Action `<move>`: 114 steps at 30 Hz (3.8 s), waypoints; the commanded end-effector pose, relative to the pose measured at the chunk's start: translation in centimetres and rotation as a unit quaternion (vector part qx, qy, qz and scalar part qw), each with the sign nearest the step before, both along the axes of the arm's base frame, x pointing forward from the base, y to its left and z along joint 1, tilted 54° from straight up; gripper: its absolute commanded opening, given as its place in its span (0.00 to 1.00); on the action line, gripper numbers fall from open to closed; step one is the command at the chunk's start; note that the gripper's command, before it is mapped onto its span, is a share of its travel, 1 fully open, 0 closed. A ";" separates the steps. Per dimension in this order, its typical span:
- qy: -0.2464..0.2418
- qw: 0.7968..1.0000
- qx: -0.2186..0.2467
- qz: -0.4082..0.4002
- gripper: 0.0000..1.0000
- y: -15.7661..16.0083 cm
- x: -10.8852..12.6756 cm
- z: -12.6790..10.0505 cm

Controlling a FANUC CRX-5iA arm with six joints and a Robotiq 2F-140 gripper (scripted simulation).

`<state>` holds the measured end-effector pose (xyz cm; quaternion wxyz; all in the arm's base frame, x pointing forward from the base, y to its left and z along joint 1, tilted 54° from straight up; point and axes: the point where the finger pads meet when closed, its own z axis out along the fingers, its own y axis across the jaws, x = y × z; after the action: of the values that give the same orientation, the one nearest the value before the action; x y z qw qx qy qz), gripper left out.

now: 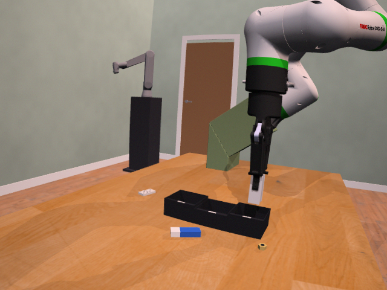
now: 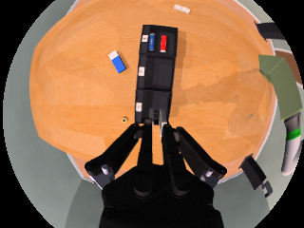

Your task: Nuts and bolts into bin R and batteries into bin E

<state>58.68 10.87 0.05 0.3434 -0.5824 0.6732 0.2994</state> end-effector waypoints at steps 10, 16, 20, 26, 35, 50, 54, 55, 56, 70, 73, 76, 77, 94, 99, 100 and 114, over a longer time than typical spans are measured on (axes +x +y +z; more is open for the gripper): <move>0.000 1.000 0.000 0.000 0.16 -0.3 0.0 -0.3; 0.000 1.000 0.000 0.000 0.16 0.5 0.2 -0.9; 0.000 1.000 0.000 0.000 0.16 1.0 0.2 -1.2; 0.000 1.000 0.000 0.000 0.16 2.0 0.4 -1.9; 0.000 1.000 0.000 0.000 0.16 3.1 0.5 -2.8; 0.000 1.000 0.000 0.000 0.16 3.8 0.6 -3.4; 0.000 1.000 0.000 0.000 0.16 3.8 0.6 -3.4; 0.000 1.000 0.000 0.000 0.16 3.8 0.6 -3.4; 0.000 1.000 0.000 0.000 0.27 3.8 0.6 -3.4; 0.000 1.000 0.000 0.000 0.27 3.8 0.6 -3.4; 0.000 1.000 0.000 0.000 0.27 3.8 0.6 -3.4; 0.000 1.000 0.000 0.000 0.27 3.4 0.6 -3.2; 0.000 1.000 0.000 0.000 0.27 3.3 0.6 -3.1; 0.000 1.000 0.000 0.000 0.27 1.7 0.3 -2.0; 0.000 1.000 0.000 0.000 0.27 0.6 0.2 -1.1; 0.000 1.000 0.000 0.000 0.27 0.2 0.1 -0.8; 0.060 0.997 0.008 -0.044 0.27 0.1 2.2 0.6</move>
<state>58.95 10.64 -0.32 0.3411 -0.5768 0.6779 0.3024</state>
